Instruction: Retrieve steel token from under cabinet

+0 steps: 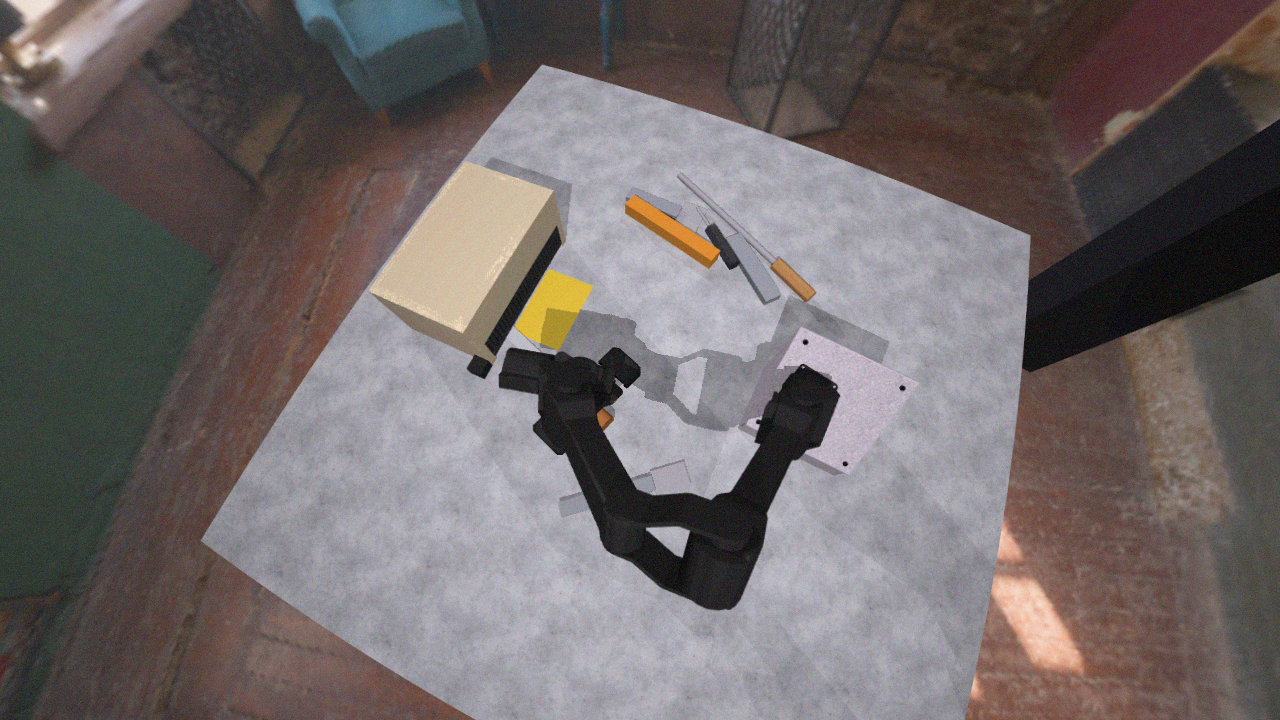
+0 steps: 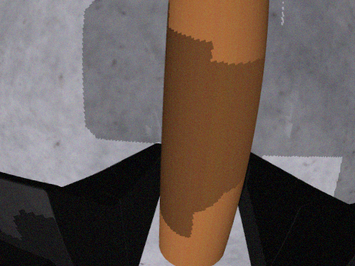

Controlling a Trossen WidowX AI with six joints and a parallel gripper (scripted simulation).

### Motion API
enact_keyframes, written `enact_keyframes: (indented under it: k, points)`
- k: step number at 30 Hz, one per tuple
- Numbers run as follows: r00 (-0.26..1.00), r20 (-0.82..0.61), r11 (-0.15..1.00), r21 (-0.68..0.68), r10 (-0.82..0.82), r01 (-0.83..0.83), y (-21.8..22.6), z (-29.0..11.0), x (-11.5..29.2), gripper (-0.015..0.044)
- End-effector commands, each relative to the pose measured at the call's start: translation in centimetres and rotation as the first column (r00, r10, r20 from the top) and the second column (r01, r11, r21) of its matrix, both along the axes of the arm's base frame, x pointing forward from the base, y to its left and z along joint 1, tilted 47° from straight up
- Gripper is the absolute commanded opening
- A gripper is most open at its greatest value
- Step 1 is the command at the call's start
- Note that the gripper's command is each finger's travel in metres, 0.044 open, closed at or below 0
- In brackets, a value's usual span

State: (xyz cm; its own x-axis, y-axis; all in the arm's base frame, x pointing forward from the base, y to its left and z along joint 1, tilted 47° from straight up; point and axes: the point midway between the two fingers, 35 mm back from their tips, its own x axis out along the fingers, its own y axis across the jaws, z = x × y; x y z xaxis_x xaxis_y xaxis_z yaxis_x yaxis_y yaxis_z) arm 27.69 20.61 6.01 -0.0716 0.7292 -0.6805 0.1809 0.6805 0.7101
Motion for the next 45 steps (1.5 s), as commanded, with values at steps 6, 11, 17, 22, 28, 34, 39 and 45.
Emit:
enact_keyframes:
  k: [6,11,17,22,28,34,39,45]
  points:
    - [1.000,0.001,1.000,0.002,0.001,-0.001,-0.1,-0.2,1.3,0.0000]
    - [1.000,0.001,1.000,0.002,0.001,-0.001,-0.1,-0.3,1.8,0.0000]
    - [1.000,0.001,1.000,0.002,0.001,-0.001,-0.2,-0.4,2.5,0.0000]
    - [1.000,0.002,1.000,0.002,0.001,-0.001,-0.2,-0.5,3.1,0.0000]
    - [1.000,0.002,1.000,0.002,0.001,-0.001,-0.2,-0.6,3.8,0.0000]
    - [1.000,0.003,1.000,0.002,0.001,-0.001,-0.3,-0.7,4.4,0.0000]
    - [1.000,0.003,1.000,0.002,0.001,-0.001,-0.3,-0.8,5.0,0.0000]
    - [1.000,0.003,1.000,0.002,0.001,-0.001,-0.4,-0.9,5.6,0.0000]
